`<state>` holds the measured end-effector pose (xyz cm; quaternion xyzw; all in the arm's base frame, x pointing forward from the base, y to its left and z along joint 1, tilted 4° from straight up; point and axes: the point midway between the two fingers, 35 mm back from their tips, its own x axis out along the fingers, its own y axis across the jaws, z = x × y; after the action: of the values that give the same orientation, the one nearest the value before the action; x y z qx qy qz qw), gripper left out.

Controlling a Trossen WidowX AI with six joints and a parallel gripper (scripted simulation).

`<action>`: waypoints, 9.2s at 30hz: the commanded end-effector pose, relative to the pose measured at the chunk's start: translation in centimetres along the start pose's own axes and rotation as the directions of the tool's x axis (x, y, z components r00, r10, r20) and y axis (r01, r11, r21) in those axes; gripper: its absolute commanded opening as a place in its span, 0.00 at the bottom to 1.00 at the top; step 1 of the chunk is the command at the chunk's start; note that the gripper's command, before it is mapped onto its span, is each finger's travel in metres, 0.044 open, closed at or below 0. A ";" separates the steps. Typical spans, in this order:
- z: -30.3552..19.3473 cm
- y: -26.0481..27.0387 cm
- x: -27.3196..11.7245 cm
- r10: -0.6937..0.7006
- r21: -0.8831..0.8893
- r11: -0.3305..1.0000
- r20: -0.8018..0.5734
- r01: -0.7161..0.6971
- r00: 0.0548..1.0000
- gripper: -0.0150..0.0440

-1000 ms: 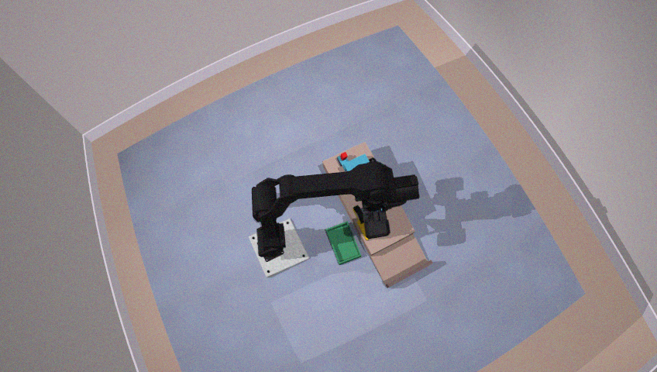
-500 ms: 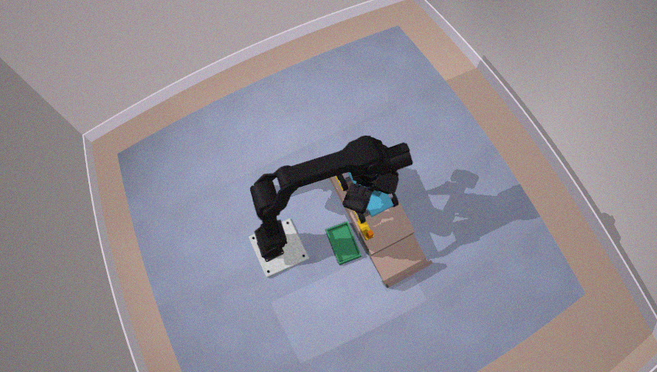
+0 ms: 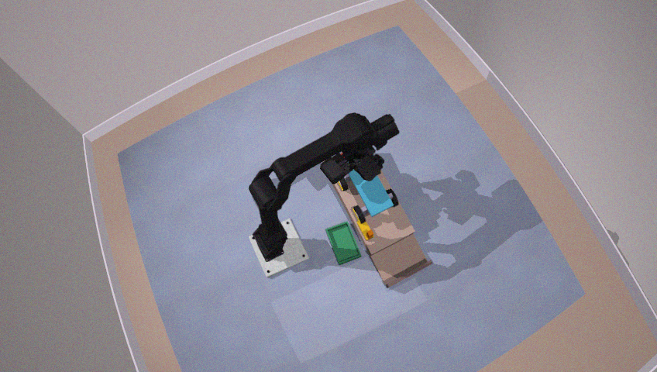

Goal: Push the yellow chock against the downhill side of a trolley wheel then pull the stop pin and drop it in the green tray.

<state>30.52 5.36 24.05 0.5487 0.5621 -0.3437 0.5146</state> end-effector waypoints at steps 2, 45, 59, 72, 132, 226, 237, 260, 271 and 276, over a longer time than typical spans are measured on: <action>-2.5 0.2 0.1 -0.011 0.176 0.984 -0.027 0.016 1.000 0.58; -2.9 0.2 4.7 -0.010 0.209 0.978 -0.030 0.016 1.000 0.58; -3.0 0.1 6.8 -0.010 0.209 0.978 -0.030 0.016 0.999 0.58; -3.0 0.2 6.8 -0.012 0.205 0.979 -0.033 0.018 0.999 0.31; -3.2 0.1 4.4 -0.010 0.209 0.978 -0.030 0.016 0.999 0.25; -7.1 -7.4 3.0 -0.017 0.211 0.977 -0.034 0.024 0.999 0.25; -3.2 -8.0 3.0 -0.018 0.211 0.977 -0.029 0.024 0.999 0.25; 4.6 -9.5 2.2 -0.020 0.210 0.977 -0.021 0.024 1.000 0.25; 8.2 -10.5 1.7 -0.021 0.210 0.977 -0.017 0.024 1.000 0.25; 9.9 -11.0 1.5 -0.022 0.210 0.977 -0.015 0.025 1.000 0.25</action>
<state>22.06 -4.36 18.49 0.5952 0.5307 -0.4059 0.4465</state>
